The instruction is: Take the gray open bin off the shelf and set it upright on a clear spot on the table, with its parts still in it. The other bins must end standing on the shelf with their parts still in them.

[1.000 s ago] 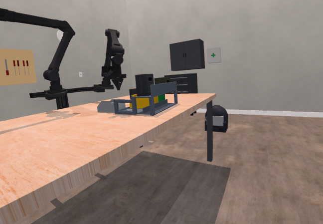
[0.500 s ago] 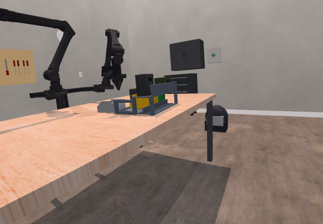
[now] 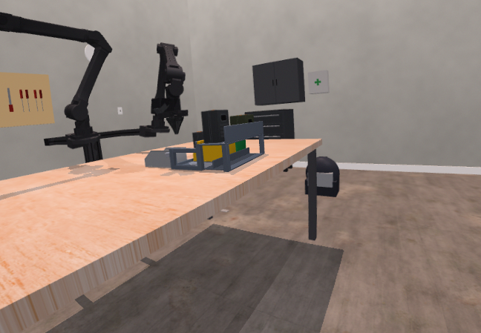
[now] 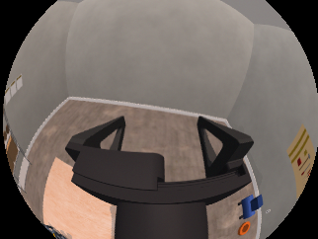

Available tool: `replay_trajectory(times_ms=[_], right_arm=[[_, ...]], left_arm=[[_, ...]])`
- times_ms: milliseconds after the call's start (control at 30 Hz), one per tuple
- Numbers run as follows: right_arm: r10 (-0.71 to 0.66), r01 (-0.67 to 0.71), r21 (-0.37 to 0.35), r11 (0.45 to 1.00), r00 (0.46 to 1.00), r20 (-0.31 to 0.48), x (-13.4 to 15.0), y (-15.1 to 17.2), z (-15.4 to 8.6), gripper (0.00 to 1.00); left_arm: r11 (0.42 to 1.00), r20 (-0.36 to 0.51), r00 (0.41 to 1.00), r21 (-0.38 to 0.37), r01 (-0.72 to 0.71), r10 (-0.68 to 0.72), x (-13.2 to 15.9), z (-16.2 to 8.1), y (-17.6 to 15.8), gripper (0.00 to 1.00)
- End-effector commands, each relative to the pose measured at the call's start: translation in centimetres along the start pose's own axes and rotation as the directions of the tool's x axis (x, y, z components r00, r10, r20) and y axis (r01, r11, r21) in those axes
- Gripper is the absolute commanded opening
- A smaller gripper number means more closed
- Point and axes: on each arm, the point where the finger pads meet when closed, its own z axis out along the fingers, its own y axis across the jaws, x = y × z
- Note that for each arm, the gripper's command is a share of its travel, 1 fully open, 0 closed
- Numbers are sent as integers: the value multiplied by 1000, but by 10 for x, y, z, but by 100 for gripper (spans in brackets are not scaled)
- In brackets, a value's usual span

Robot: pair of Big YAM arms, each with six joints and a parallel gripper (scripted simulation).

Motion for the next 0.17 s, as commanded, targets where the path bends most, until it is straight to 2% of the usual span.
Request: replay_trajectory(times_ms=[0, 133], right_arm=[[9, -10, 15, 1000, 999, 30, -11, -7, -6, 100], [9, -10, 15, 1000, 999, 30, -11, -7, -6, 100]], left_arm=[[998, 54, 998, -68, 16, -12, -20, -40, 21, 0], [998, 54, 998, -69, 16, -12, -20, -40, 21, 0]])
